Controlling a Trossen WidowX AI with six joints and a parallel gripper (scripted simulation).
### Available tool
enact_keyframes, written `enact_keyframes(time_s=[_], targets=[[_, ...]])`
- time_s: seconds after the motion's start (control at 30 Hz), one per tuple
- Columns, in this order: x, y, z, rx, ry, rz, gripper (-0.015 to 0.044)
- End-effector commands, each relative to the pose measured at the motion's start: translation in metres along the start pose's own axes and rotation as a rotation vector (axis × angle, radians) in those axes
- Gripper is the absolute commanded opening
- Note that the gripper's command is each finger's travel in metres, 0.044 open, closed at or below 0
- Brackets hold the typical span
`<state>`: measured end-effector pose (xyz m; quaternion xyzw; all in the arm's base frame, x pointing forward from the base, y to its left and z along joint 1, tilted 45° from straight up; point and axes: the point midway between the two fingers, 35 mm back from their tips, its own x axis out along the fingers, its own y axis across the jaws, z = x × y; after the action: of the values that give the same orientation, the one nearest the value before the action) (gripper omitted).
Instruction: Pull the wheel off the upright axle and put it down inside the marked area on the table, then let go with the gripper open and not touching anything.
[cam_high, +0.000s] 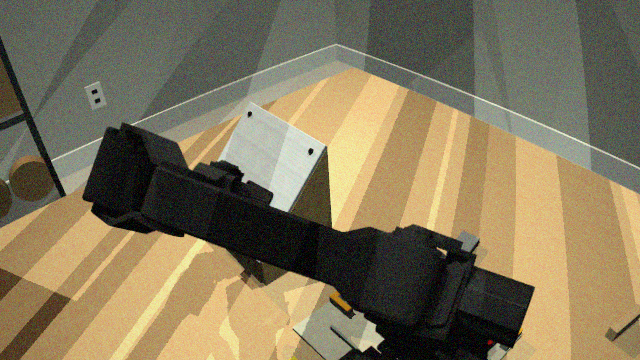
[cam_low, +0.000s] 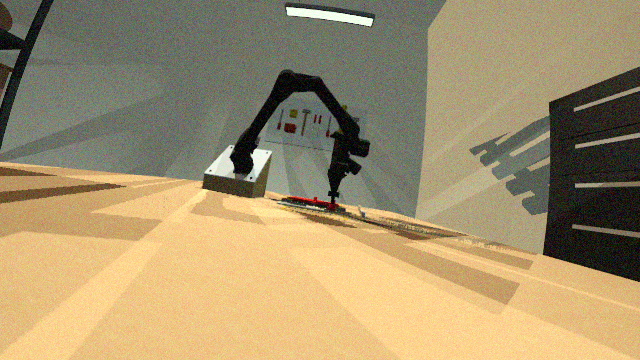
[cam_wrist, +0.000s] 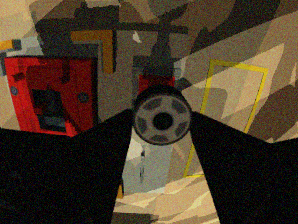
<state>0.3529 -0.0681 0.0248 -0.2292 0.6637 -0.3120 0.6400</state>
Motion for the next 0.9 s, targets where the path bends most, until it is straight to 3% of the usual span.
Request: enact_keyframes(time_s=[0.0, 0.87], targets=[[-0.003, 0.001, 0.001, 0.004, -0.005, 0.003, 0.0], [-0.026, 0.0, 0.0, 0.003, -0.006, 0.003, 0.0]])
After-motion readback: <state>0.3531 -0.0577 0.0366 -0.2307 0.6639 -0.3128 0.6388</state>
